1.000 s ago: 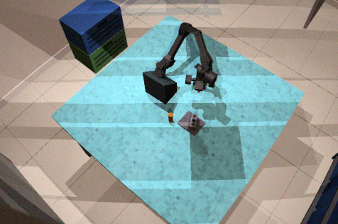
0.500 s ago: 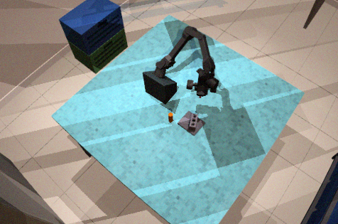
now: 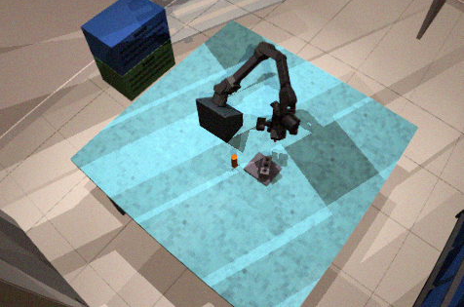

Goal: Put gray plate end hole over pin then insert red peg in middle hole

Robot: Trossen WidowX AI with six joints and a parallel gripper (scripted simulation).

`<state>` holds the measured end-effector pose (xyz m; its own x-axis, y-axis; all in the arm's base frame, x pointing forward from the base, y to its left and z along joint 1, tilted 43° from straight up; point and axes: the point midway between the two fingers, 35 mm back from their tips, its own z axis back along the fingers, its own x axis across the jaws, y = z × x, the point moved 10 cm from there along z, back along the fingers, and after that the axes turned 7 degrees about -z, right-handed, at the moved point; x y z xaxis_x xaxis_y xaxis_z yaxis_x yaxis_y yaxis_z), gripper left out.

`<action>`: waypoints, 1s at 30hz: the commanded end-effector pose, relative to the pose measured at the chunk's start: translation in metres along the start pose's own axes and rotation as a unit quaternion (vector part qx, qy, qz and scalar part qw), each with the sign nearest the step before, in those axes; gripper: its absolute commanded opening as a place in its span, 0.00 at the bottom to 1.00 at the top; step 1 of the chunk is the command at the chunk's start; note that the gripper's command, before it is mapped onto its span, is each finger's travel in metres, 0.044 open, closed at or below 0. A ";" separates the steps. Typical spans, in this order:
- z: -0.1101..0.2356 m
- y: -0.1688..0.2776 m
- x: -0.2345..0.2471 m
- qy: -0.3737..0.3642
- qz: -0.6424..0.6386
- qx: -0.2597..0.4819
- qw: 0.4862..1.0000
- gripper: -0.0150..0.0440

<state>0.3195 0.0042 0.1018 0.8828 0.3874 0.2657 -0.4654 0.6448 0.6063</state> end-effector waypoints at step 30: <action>-0.004 -0.106 -0.009 0.001 -0.003 0.003 1.000 0.25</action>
<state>0.3588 -0.0574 0.0413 0.8862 0.3806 0.2643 -0.4591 0.6437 0.6122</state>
